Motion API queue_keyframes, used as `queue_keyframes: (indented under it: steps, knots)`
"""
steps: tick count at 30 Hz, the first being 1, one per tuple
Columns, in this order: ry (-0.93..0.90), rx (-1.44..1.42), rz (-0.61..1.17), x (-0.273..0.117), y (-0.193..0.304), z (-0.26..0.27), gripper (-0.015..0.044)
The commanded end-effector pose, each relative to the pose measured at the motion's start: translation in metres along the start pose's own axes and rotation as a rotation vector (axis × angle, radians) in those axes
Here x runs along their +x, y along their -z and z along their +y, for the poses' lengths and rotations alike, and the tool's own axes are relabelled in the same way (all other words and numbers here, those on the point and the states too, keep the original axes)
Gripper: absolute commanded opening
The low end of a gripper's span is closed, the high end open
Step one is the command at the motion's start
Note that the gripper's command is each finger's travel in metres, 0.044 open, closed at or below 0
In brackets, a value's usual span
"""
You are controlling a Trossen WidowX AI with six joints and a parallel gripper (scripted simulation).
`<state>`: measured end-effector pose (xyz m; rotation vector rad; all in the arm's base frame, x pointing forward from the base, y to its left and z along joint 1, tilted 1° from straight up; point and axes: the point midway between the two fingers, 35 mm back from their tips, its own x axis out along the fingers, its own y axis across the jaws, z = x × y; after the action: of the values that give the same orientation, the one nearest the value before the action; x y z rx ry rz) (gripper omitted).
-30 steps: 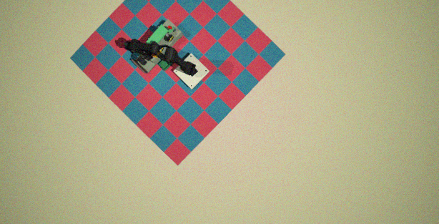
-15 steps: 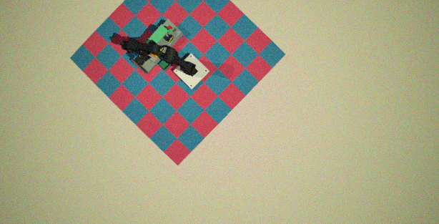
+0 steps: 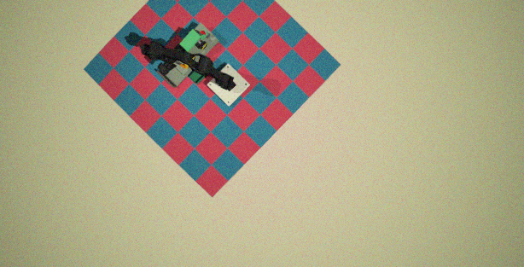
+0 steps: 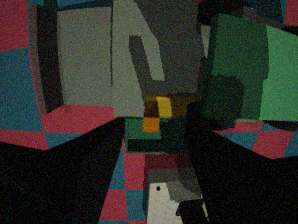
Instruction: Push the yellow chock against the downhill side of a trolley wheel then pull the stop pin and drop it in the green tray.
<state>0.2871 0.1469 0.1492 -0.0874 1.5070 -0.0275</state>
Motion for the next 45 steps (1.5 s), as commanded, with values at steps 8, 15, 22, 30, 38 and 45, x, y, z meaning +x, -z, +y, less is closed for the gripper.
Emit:
queue_keyframes:
  steps: [8,15,22,30,38,45]
  knots:
    - [0.02,-0.244,-0.07,-0.019,-0.024,-0.043,0.019]
    - [0.072,-0.502,-0.052,-0.021,-0.033,-0.076,0.019]
    - [0.118,-0.761,-0.015,-0.023,-0.037,-0.11,0.019]
    - [0.156,-1.056,0.048,-0.025,-0.038,-0.15,0.019]
    - [0.171,-1.35,0.13,-0.028,-0.035,-0.189,0.019]
    - [0.163,-1.582,0.204,-0.031,-0.029,-0.219,0.019]
